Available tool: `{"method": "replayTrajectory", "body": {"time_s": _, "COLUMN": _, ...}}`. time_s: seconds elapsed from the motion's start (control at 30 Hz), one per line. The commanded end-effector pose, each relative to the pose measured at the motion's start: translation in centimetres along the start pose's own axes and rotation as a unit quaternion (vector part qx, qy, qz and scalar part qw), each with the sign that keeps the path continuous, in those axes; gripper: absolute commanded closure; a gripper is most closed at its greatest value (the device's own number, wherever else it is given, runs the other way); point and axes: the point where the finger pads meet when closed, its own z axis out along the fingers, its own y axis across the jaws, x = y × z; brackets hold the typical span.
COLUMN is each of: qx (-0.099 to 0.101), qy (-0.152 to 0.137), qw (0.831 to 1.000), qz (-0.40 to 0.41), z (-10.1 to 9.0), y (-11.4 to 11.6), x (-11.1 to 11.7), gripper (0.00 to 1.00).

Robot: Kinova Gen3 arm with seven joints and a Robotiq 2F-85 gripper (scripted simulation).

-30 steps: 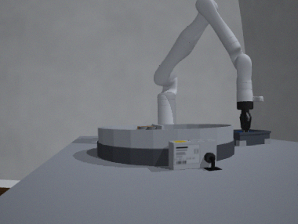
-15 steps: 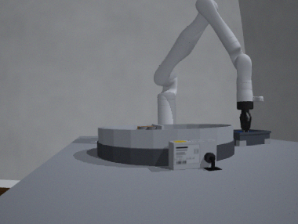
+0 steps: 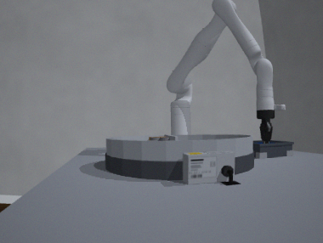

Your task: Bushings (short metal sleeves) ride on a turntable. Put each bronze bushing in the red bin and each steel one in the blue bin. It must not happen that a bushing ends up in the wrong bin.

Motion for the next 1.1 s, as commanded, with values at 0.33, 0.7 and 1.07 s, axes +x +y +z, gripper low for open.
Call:
{"method": "replayTrajectory", "body": {"time_s": 0.33, "qx": 0.000, "qy": 0.001, "qw": 1.000, "qz": 0.000, "z": -0.06, "y": 0.02, "x": 0.05, "gripper": 0.84}}
{"method": "replayTrajectory", "body": {"time_s": 0.7, "qx": 0.000, "qy": 0.001, "qw": 1.000, "qz": 0.000, "z": -0.06, "y": 0.02, "x": 0.05, "gripper": 0.84}}
{"method": "replayTrajectory", "body": {"time_s": 1.07, "qx": 0.000, "qy": 0.001, "qw": 1.000, "qz": 0.000, "z": -0.44, "y": 0.08, "x": 0.10, "gripper": 0.84}}
